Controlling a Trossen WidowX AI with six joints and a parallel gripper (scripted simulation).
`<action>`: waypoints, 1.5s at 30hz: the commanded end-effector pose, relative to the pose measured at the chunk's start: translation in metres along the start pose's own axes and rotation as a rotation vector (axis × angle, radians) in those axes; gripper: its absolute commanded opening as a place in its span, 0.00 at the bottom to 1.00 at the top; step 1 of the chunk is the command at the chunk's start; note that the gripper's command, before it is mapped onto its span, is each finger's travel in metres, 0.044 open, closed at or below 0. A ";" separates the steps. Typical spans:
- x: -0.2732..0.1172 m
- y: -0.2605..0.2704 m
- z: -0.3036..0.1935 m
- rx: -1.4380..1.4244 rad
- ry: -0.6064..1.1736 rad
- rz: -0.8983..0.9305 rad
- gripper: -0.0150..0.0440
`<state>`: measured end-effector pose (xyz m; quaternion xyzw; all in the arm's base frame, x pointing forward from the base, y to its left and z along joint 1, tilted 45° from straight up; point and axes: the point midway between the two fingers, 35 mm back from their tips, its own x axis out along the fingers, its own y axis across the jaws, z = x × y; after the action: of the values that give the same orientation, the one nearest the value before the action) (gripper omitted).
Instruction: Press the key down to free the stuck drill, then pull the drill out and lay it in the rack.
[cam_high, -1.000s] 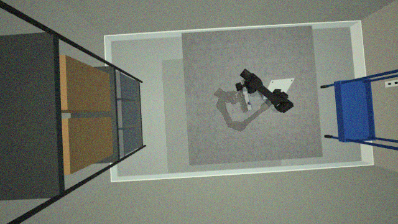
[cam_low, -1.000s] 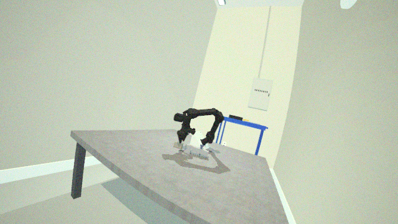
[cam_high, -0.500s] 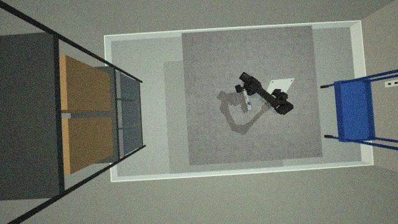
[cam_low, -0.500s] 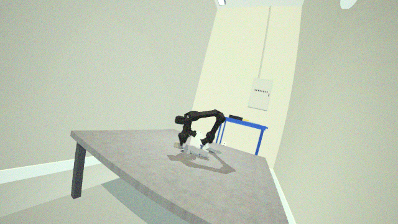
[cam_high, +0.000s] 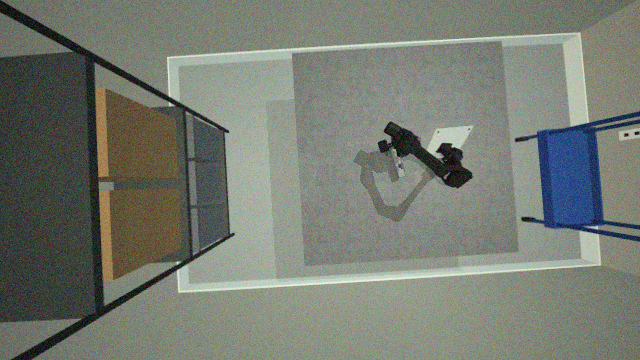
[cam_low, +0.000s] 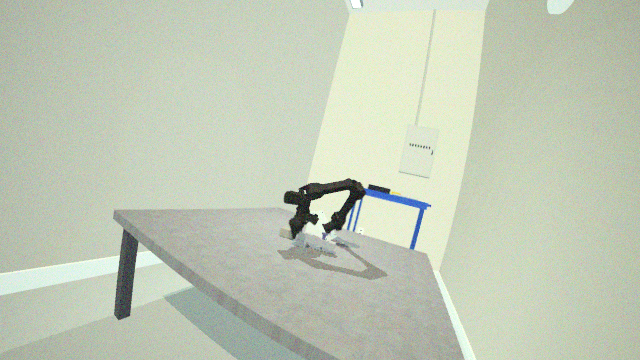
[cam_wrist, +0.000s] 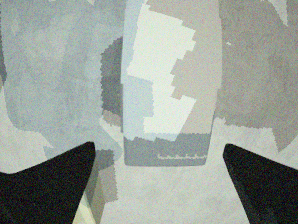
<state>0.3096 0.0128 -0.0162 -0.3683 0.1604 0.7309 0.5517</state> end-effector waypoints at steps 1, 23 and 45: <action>0.004 0.000 0.005 0.003 -0.002 -0.002 1.00; 0.018 0.002 0.018 -0.002 -0.005 0.001 0.69; 0.018 0.002 0.018 -0.002 -0.005 0.001 0.25</action>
<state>0.2987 0.0367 -0.0175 -0.3670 0.1588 0.7321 0.5515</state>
